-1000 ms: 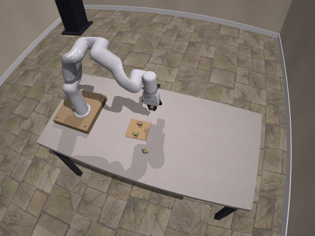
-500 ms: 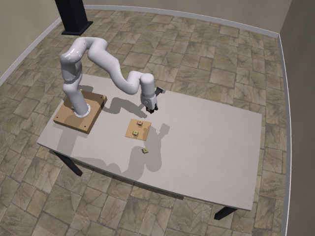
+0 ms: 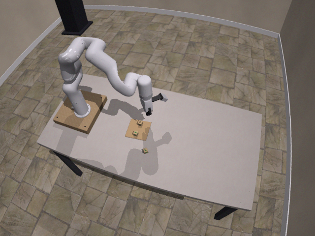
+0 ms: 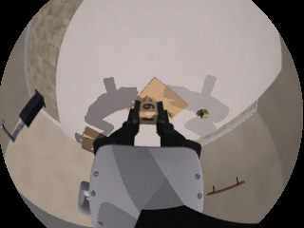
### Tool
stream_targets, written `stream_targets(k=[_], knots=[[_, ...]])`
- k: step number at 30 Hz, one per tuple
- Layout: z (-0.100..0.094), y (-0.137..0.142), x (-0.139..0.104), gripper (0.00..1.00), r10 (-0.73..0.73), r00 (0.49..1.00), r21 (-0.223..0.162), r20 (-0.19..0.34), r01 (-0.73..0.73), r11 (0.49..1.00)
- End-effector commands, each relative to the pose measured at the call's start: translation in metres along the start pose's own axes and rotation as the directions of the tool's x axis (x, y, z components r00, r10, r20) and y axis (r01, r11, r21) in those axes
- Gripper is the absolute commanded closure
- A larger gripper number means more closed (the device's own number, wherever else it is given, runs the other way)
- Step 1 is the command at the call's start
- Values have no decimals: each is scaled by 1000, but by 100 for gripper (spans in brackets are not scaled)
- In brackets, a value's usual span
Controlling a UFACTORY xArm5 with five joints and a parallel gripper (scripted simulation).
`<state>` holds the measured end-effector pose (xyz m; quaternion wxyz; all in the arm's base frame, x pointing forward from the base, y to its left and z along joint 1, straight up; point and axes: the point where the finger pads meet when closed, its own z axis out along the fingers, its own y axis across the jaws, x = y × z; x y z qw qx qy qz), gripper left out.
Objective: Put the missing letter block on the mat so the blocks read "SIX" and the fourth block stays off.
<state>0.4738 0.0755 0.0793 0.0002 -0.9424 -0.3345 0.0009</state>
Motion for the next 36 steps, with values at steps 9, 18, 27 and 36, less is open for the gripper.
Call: stream_targets(k=[9,18,27,36], knots=[[-2,7,-13,79,380,925,-1,-5,-380,925],[-3,11,-24,79,622,783,1,-5,-622,783],[-3,16,-36,79,838,546,2,-5,-838,546],[-3,19,-46,79,946,325,3,-4,-946,325]])
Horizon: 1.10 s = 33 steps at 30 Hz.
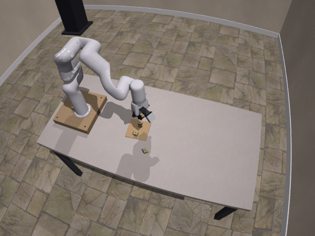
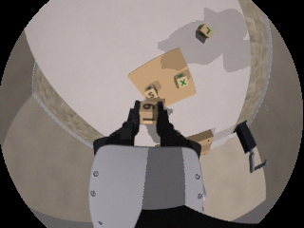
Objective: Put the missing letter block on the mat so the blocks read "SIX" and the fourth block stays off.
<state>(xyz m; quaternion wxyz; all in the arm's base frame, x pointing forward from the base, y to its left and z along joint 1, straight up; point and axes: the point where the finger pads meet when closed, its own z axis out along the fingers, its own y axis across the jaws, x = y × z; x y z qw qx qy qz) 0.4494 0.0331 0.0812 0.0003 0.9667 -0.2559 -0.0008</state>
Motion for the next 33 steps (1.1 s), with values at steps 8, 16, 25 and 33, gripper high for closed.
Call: stream_targets(k=[8,16,25,33], knots=[[-2,13,0,79,353,936,4,-3,-353,936],[-2,23,-1,79,571,821,5,-2,-571,821],[-1,35,-3,79,792,610,5,-1,-792,610],[-1,40,-4,79,864,504,5,0,-864,504]])
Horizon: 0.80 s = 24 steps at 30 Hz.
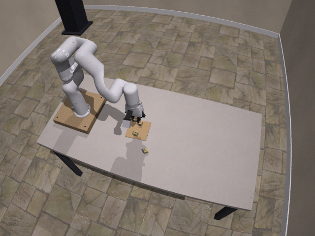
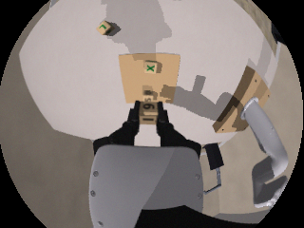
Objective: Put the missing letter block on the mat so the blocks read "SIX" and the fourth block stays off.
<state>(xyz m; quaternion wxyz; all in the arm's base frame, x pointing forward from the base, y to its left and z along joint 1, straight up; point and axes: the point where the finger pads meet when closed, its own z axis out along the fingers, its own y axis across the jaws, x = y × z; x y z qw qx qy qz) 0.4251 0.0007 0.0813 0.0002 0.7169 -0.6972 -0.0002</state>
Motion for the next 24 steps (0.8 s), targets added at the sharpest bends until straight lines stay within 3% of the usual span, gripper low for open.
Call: stream_targets(k=[1,24], knots=[[-1,-1,0,79,18,1000,4,0,-18,1000],[4,-1,1,79,30,1000,4,0,-30,1000]])
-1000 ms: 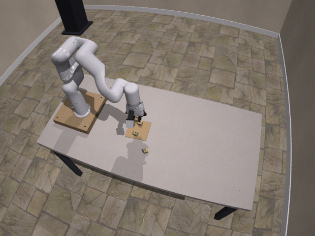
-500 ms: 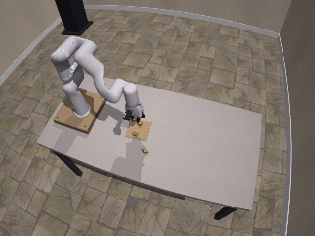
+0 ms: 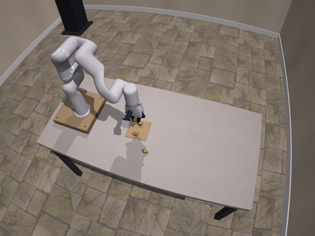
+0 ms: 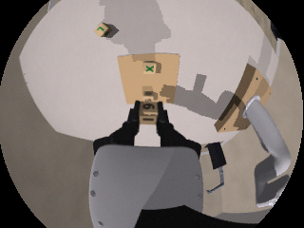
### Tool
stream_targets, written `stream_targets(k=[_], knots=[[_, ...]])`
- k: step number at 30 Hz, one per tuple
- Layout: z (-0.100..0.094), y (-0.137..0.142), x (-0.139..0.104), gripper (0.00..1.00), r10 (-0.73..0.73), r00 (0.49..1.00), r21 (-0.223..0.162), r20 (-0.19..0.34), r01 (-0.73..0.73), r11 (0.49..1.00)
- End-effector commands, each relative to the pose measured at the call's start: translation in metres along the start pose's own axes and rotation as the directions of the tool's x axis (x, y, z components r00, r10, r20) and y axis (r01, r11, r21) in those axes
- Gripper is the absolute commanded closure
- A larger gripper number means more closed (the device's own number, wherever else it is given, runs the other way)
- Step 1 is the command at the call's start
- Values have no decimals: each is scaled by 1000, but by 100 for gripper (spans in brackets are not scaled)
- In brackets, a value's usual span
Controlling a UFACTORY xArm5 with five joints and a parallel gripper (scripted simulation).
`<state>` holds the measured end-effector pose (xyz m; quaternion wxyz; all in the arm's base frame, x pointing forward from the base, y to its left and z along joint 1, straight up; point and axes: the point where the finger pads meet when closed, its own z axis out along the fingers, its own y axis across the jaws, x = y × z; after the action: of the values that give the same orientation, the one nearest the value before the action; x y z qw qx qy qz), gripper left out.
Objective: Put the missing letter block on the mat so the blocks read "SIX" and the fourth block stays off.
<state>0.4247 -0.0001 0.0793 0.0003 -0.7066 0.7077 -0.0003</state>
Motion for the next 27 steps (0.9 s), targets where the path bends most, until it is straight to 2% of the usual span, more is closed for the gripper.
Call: stream_targets(k=[1,9,11,21,27], knots=[[4,-1,0,79,0,1000,3,0,0,1000],[34,-1,0,79,0,1000,3,0,0,1000],[34,-1,0,79,0,1000,3,0,0,1000],[80,-1,0,79,0,1000,3,0,0,1000],[90,-1,1,79,0,1000,3,0,0,1000]])
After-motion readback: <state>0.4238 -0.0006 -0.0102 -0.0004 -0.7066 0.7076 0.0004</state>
